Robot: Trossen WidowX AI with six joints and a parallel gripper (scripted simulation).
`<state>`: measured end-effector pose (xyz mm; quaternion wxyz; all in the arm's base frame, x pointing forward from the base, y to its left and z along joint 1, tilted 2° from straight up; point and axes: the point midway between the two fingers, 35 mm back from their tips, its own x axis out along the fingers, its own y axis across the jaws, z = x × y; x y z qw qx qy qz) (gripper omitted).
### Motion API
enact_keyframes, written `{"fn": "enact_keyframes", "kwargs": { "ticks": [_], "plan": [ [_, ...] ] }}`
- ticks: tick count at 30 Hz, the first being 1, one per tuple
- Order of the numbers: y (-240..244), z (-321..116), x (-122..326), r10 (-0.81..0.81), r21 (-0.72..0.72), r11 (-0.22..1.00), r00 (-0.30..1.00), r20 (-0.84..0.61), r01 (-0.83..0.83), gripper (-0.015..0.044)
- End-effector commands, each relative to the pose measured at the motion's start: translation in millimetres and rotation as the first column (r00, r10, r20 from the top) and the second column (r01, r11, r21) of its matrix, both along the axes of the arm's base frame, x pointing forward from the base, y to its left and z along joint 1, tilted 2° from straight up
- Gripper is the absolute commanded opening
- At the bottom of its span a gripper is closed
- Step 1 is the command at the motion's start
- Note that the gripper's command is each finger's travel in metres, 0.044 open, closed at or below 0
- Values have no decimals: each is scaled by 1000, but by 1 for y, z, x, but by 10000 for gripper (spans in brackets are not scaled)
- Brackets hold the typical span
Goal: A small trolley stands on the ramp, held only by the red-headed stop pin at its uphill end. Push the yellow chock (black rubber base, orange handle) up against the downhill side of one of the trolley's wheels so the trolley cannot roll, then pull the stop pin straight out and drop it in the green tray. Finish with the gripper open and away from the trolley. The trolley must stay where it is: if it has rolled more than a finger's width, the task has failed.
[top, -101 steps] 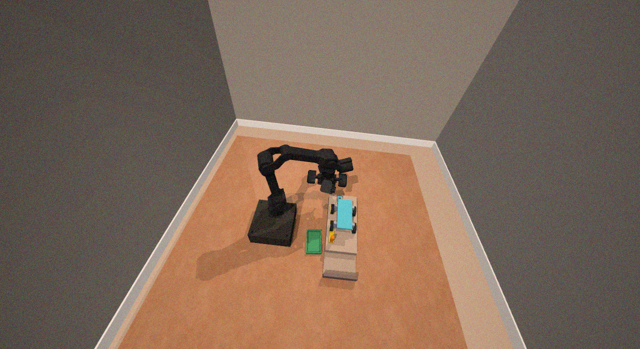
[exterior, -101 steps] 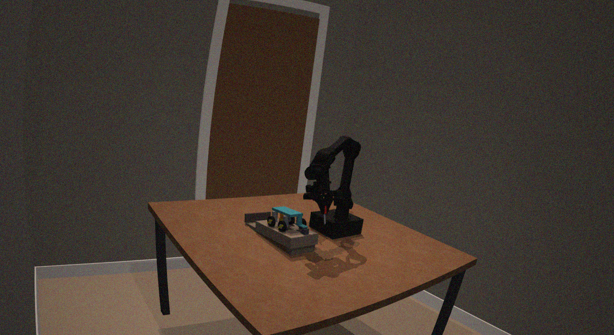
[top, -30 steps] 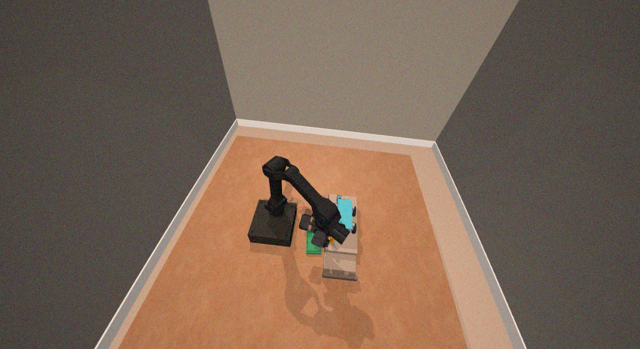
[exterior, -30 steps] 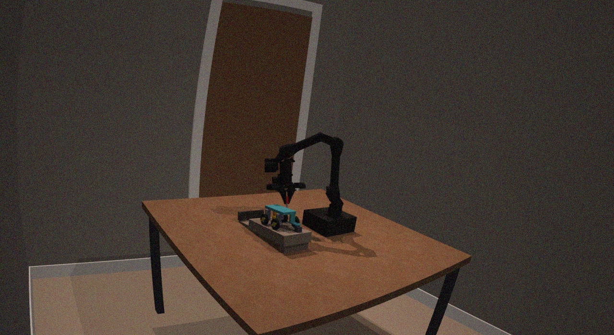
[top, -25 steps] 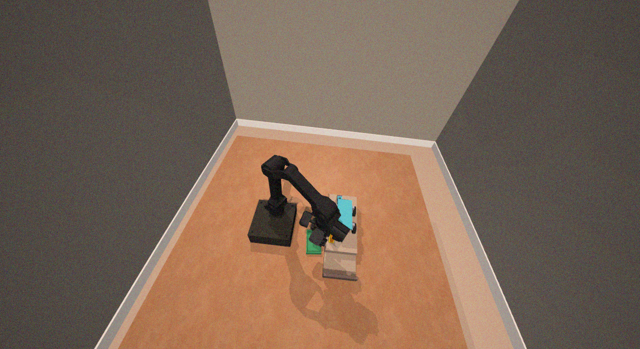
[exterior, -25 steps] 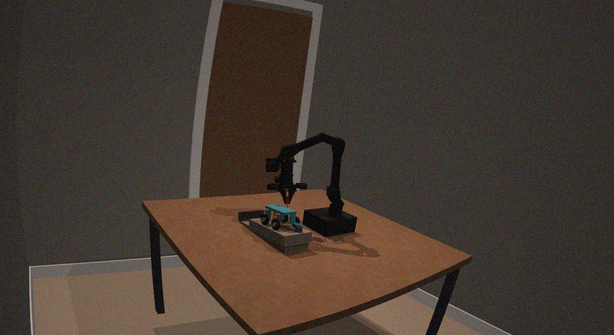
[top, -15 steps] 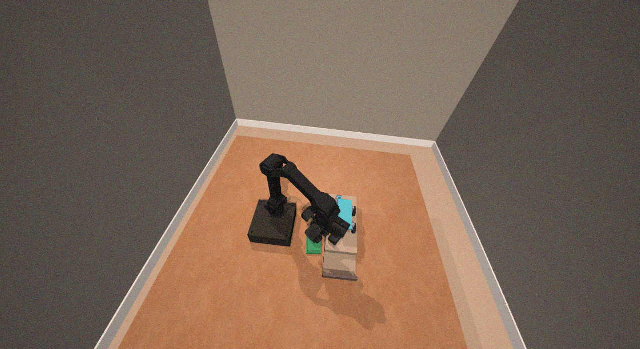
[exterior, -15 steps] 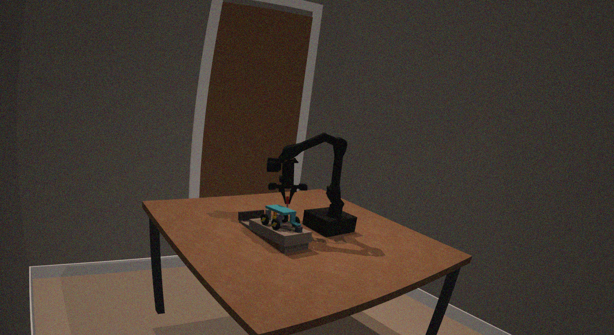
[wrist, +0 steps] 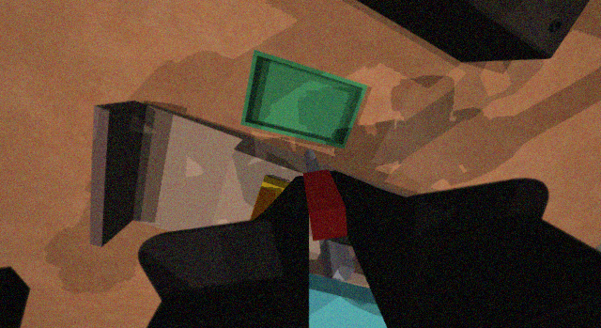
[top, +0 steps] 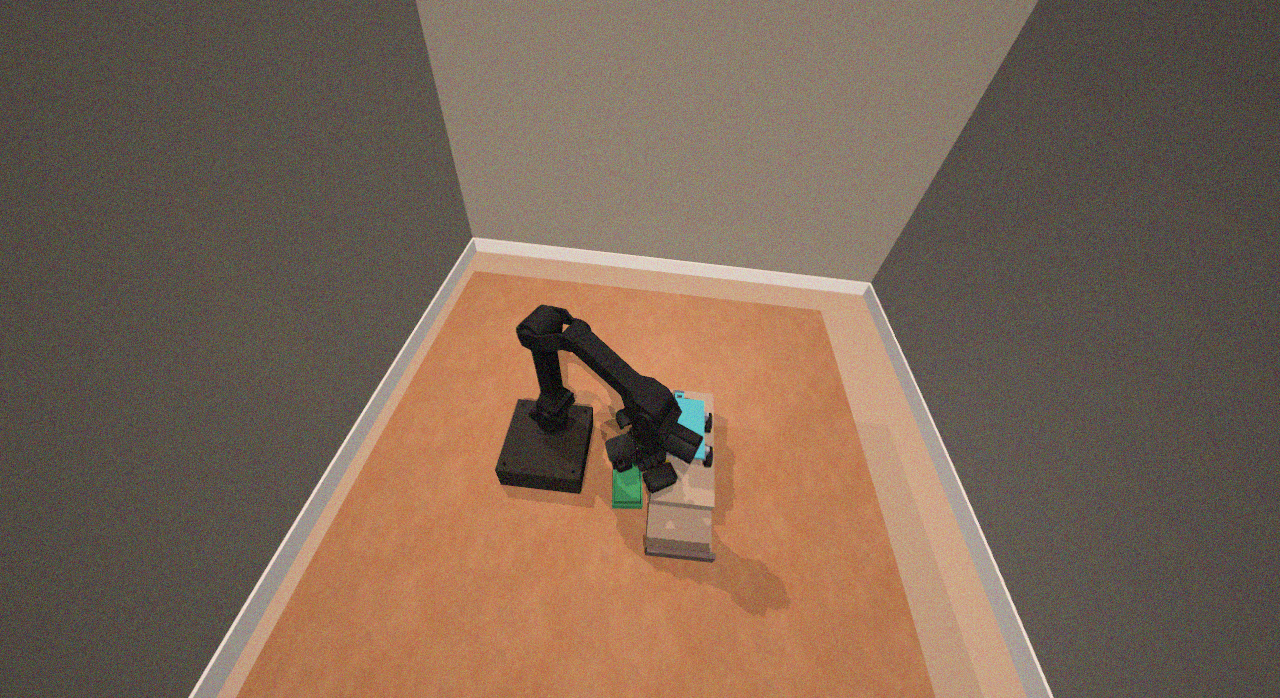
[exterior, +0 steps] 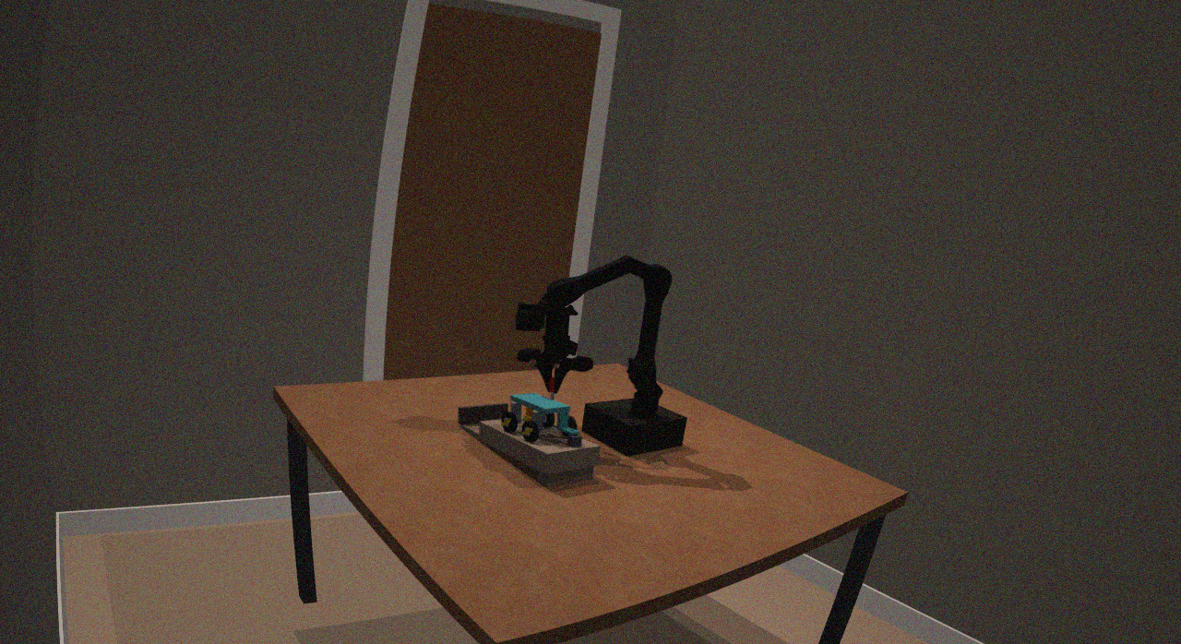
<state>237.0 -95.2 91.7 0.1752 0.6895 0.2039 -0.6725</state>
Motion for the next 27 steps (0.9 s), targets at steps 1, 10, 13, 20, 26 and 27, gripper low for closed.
{"fn": "enact_keyframes", "kwargs": {
  "ticks": [1,10,13,20,26,27],
  "plan": [
    [1,0,-1,-112,-24,993,994,-3,112,0],
    [3,1,-1,-373,-71,925,928,12,373,0],
    [3,1,-1,-391,-74,917,920,14,391,0],
    [2,-4,-7,-395,-75,916,919,13,395,0],
    [2,-18,-25,-402,-77,912,915,11,402,0],
    [2,-19,-27,-403,-77,912,915,11,402,0]
  ]
}}
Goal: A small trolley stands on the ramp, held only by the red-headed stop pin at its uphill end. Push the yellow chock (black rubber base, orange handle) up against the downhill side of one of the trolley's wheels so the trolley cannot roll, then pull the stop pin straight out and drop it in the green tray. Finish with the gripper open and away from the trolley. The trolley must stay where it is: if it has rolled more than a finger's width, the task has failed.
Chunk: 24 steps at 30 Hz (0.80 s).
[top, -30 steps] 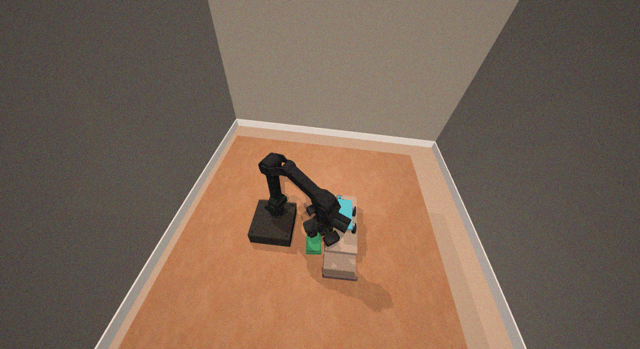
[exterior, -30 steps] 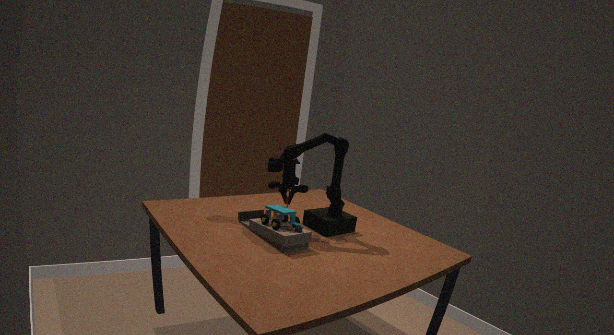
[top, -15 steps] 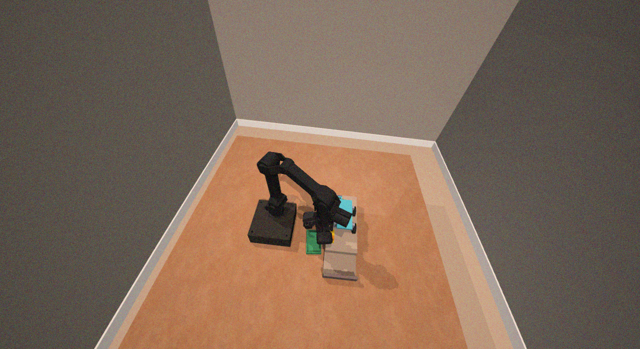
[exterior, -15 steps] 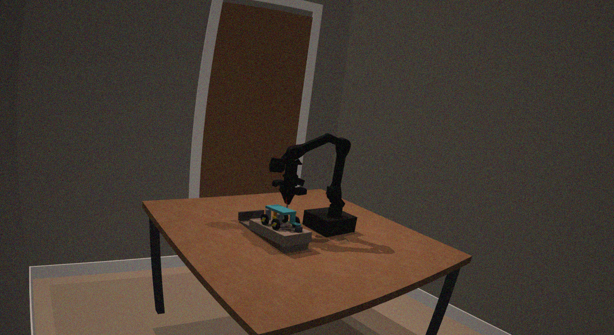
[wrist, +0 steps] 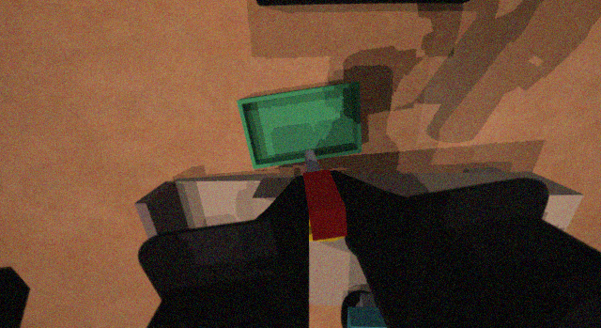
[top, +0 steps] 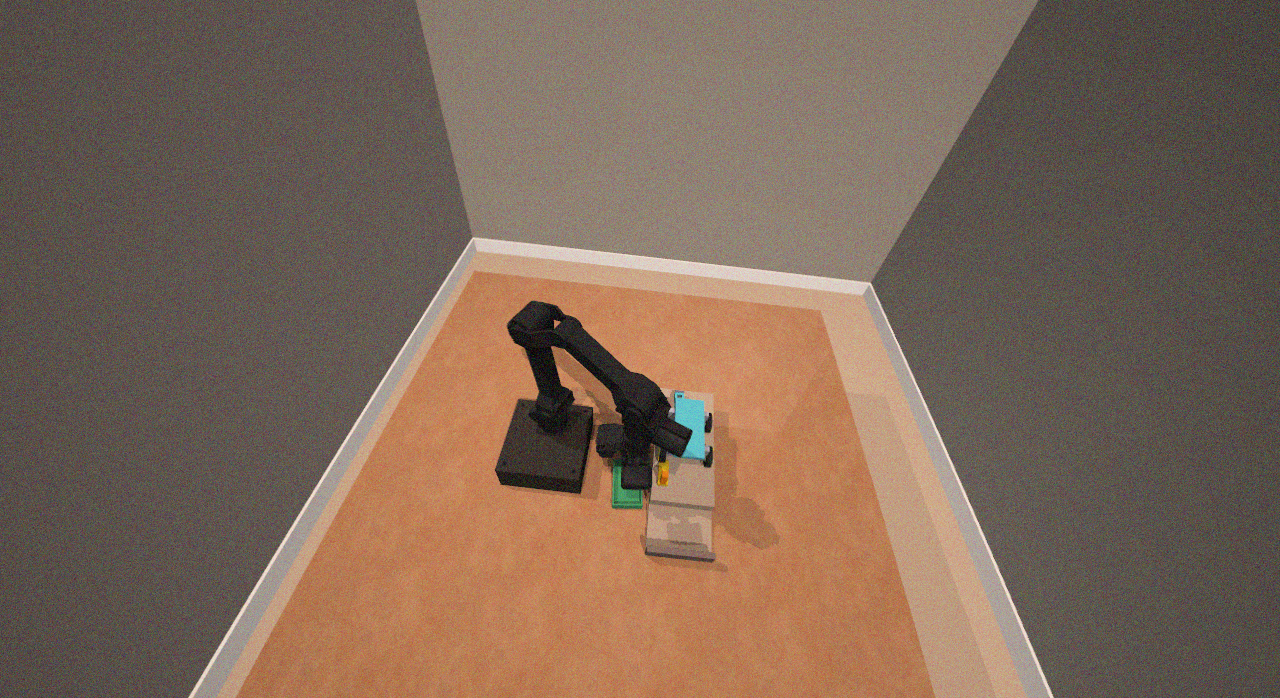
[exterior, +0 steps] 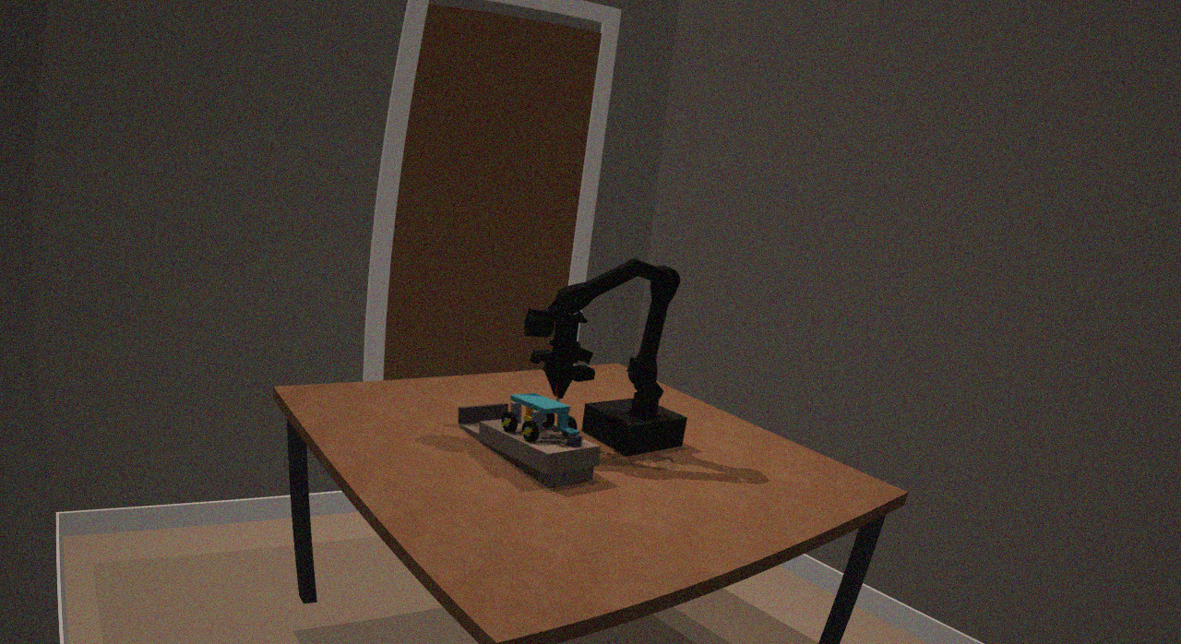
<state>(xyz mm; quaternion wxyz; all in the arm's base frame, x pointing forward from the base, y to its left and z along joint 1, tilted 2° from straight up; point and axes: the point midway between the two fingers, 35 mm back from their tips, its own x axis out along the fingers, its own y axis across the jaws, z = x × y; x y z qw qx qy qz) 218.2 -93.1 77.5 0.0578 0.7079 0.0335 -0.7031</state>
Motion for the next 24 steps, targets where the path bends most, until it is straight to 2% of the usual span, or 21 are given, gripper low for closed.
{"fn": "enact_keyframes", "kwargs": {
  "ticks": [1,5,13,24],
  "plan": [
    [-1,-6,-8,0,-4,1000,1000,-1,0,0],
    [-1,-7,-8,0,-18,1000,1000,0,0,0],
    [-9,-28,-5,2,-159,987,1000,18,1,0],
    [-27,-61,-3,1,-176,984,1000,21,2,0]
  ]
}}
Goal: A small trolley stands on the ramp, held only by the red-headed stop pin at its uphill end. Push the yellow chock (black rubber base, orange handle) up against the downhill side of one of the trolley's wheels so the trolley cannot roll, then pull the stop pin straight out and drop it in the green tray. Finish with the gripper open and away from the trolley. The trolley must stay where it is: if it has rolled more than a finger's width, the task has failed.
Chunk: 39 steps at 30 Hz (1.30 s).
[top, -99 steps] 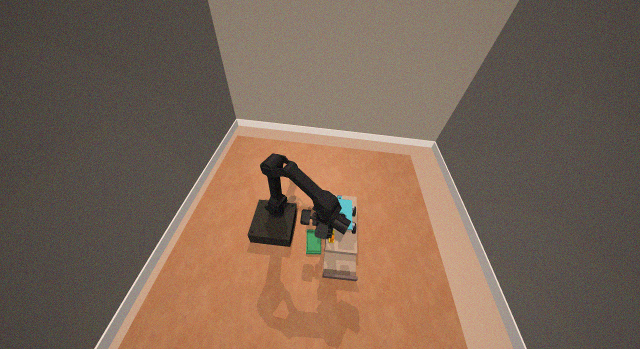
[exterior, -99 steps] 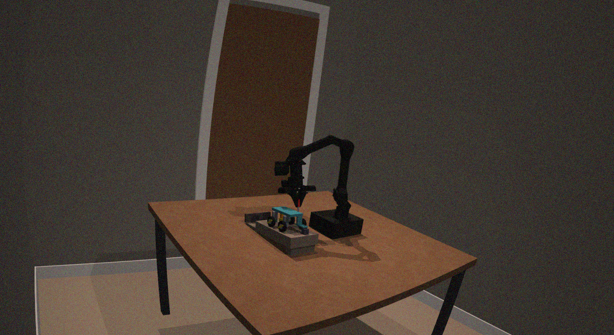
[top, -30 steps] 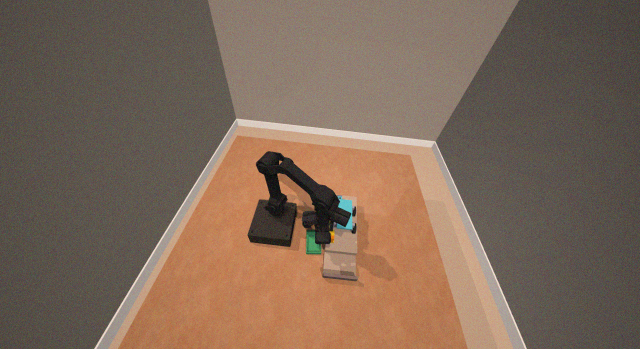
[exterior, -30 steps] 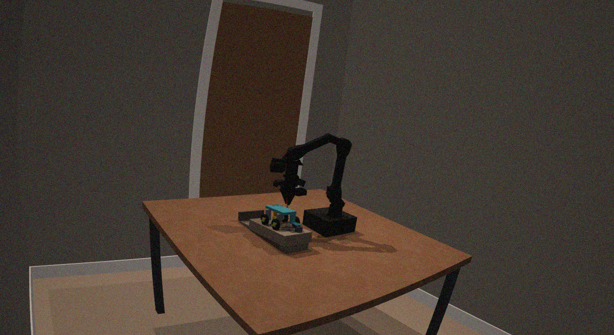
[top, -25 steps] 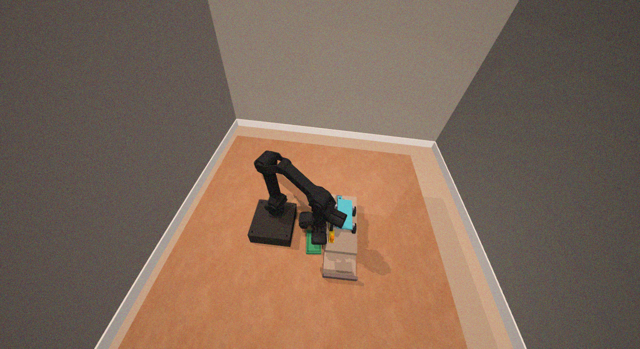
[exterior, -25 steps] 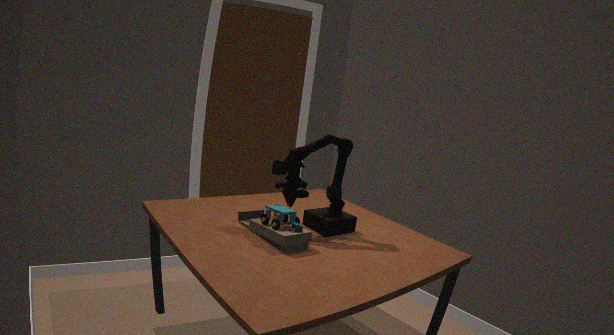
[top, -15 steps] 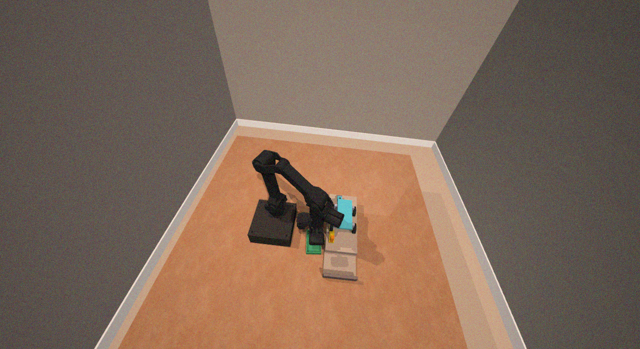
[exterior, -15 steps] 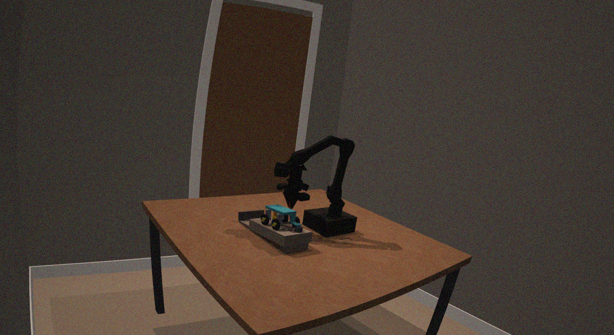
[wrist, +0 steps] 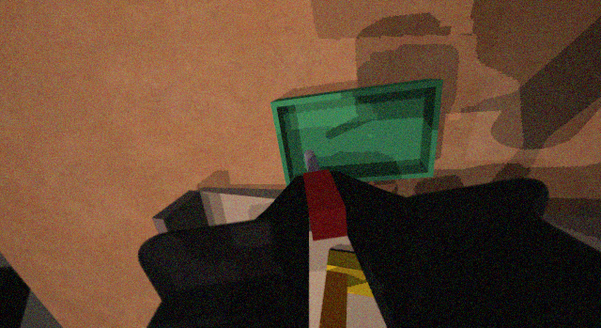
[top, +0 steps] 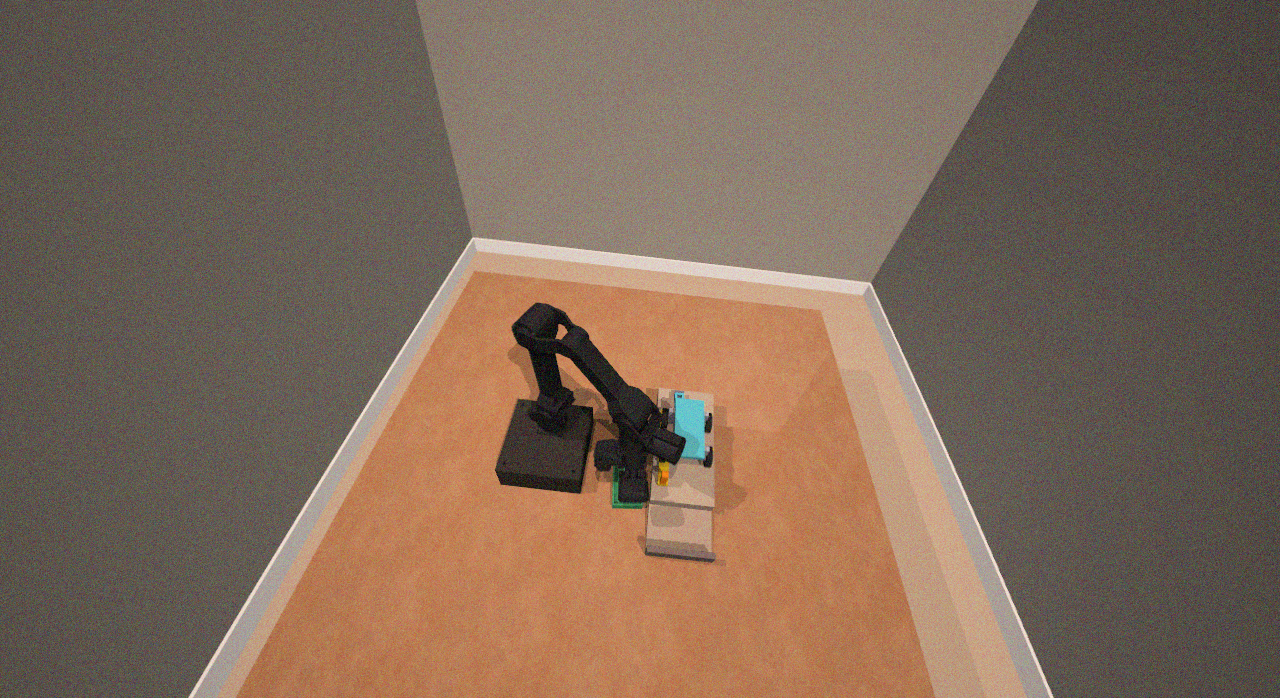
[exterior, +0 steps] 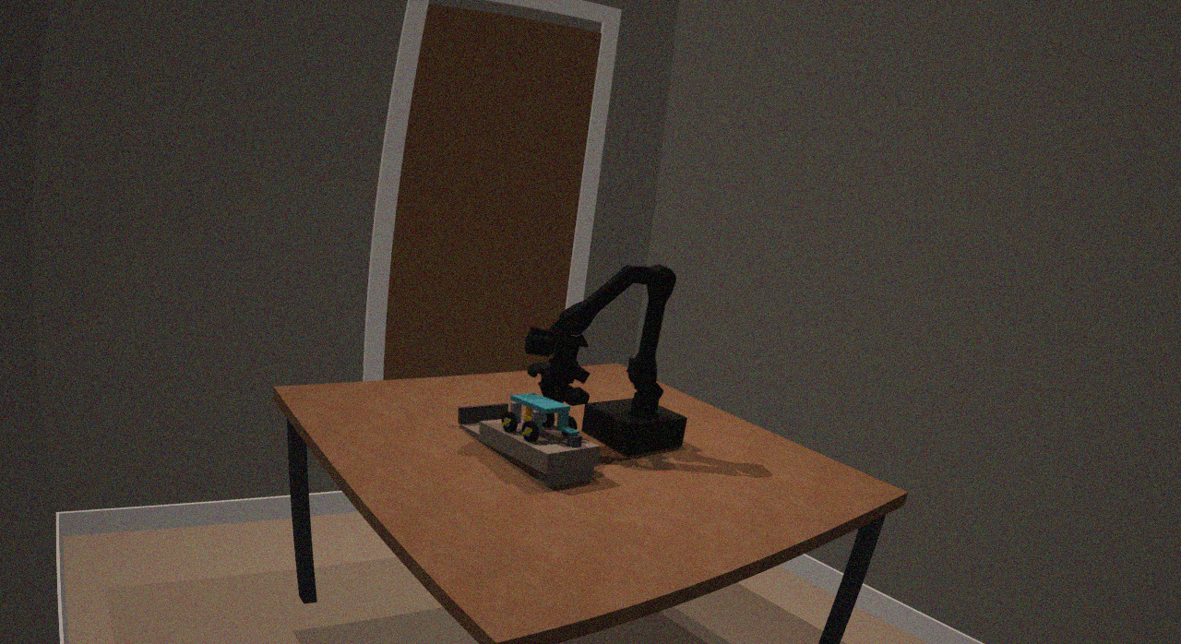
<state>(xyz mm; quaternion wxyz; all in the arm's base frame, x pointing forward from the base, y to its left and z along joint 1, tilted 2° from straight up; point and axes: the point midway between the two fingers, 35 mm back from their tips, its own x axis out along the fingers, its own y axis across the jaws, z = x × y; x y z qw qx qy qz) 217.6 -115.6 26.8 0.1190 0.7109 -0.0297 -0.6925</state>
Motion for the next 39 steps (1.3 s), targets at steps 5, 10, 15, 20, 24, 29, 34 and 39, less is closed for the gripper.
{"fn": "enact_keyframes", "kwargs": {
  "ticks": [5,10,15,20,24,29,34,39],
  "plan": [
    [-9,-18,-3,1,-3,1000,1000,-10,-1,0],
    [-8,-18,-3,1,-3,1000,1000,-10,-1,105],
    [-4,-19,-3,1,-2,1000,1000,-10,-1,190],
    [0,-20,-3,1,-2,1000,1000,-10,-1,190],
    [2,-21,-3,1,-2,1000,1000,-10,-1,190],
    [5,-22,-2,1,-2,1000,1000,-10,-1,190],
    [8,-23,-2,1,-1,1000,1000,-10,-1,190],
    [11,-25,-2,1,-1,1000,1000,-10,-1,190]
  ]
}}
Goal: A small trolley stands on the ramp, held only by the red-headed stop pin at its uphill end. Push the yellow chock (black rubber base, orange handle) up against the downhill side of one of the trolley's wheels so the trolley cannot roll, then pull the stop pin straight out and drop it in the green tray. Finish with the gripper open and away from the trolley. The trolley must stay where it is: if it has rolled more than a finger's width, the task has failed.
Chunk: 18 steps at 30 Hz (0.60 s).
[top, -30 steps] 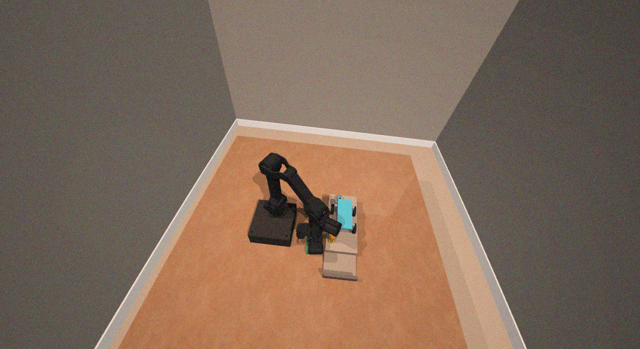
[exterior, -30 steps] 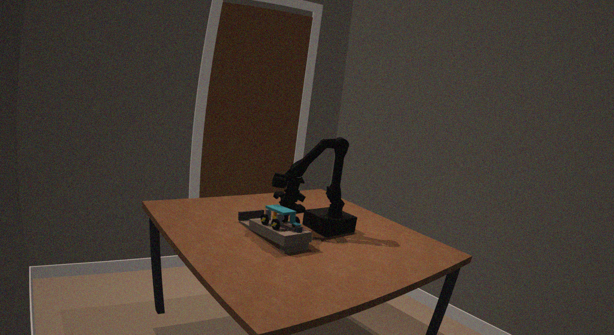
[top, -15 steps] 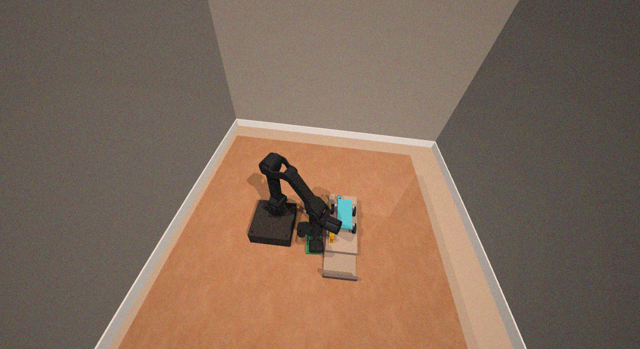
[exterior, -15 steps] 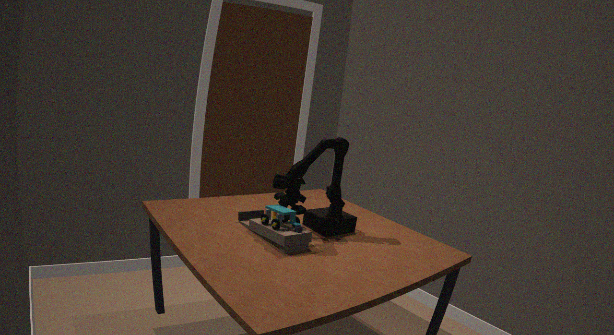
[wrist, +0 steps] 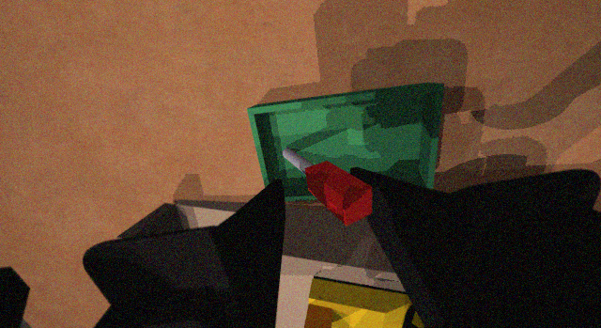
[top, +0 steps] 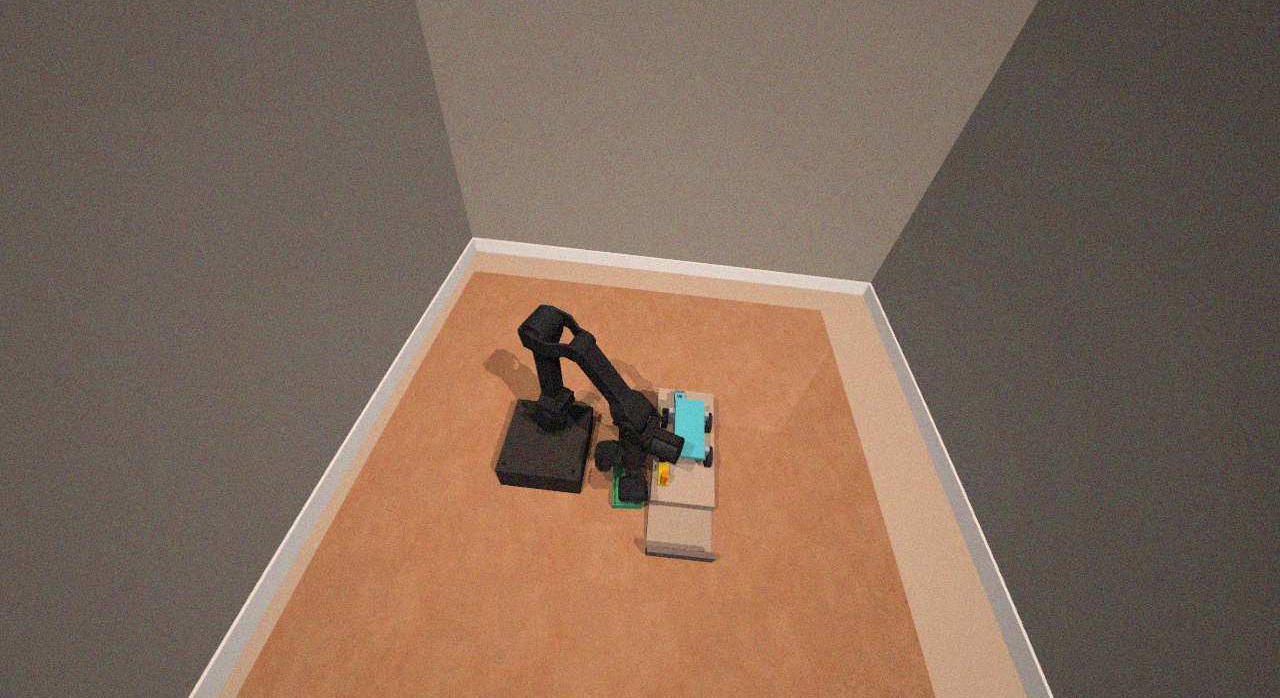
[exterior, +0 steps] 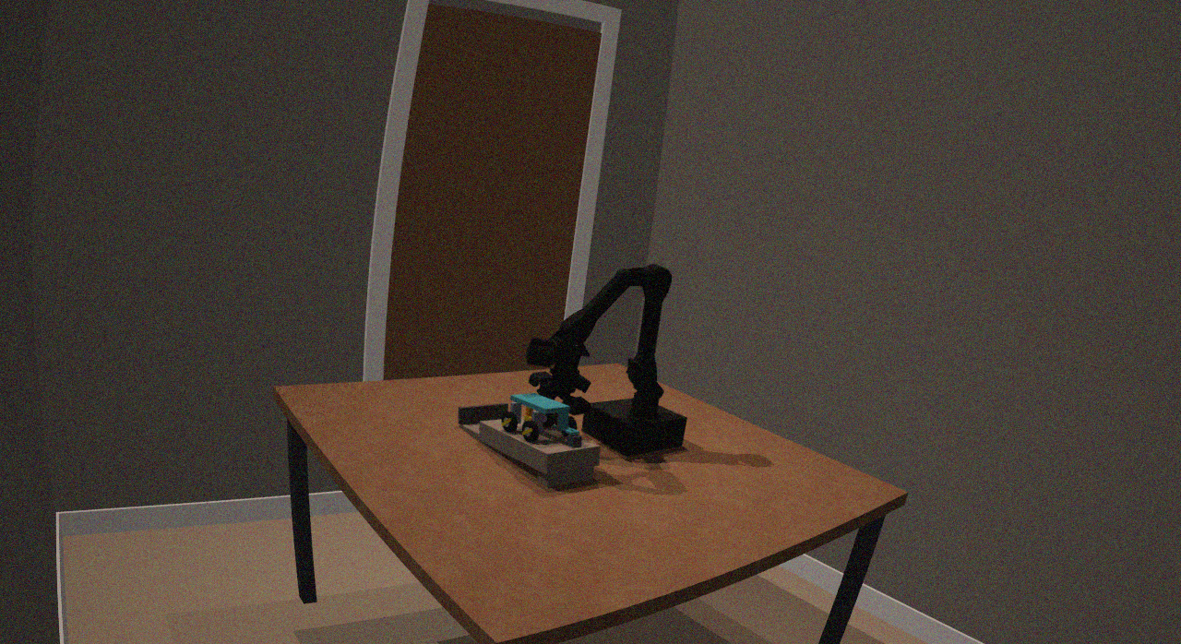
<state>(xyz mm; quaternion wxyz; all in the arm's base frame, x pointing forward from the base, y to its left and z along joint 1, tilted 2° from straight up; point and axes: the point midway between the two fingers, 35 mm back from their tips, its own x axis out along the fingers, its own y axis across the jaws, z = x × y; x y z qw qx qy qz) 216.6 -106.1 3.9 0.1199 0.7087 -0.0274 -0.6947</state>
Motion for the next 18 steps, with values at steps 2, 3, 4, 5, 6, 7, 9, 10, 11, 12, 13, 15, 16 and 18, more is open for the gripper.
{"fn": "enact_keyframes", "kwargs": {
  "ticks": [2,3,4,5,6,7,9,10,11,12,13,15,16,18],
  "plan": [
    [3,-2,-1,-3,-3,1000,1000,-4,3,190],
    [3,-2,-1,-3,-3,1000,1000,-4,3,190],
    [4,-3,-1,-3,-2,1000,1000,-4,3,190],
    [4,-3,-1,-3,-2,1000,1000,-4,3,190],
    [5,-3,-1,-3,-2,1000,1000,-4,3,190],
    [5,-3,-1,-3,-2,1000,1000,-4,3,190],
    [6,-4,-1,-3,-2,1000,1000,-4,3,190],
    [7,-4,-1,-3,-2,1000,1000,-4,3,190],
    [7,-5,-1,-3,-2,1000,1000,-4,3,190],
    [8,-5,-1,-3,-2,1000,1000,-4,3,190],
    [8,-5,-1,-3,-2,1000,1000,-4,3,190],
    [9,-6,-1,-3,-2,1000,1000,-4,3,190],
    [10,-6,-1,-3,-2,1000,1000,-4,3,190],
    [11,-7,-1,-3,-2,1000,1000,-4,3,190]
  ]
}}
